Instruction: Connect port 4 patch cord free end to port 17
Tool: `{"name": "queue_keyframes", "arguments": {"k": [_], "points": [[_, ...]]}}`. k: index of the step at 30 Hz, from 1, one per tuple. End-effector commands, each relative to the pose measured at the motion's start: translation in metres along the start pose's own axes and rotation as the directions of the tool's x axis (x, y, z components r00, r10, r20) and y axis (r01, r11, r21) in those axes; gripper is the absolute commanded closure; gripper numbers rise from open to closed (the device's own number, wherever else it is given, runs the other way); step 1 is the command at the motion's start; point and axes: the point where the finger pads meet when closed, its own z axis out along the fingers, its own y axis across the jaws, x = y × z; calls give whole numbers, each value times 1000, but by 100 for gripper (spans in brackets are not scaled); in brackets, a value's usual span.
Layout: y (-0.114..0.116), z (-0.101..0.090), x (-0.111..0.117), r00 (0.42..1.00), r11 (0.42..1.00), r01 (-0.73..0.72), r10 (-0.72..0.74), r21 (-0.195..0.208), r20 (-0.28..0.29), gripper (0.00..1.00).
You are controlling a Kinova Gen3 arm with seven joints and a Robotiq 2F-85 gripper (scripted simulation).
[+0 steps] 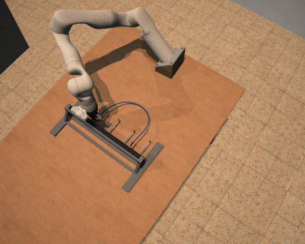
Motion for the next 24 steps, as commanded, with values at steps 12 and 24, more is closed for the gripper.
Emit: {"name": "queue_keyframes", "arguments": {"k": [12,24], "points": [[0,-2,4,1000,1000,-3,3,3,-9,100],[0,-1,1,1000,1000,-1,1,1,-4,63]]}}
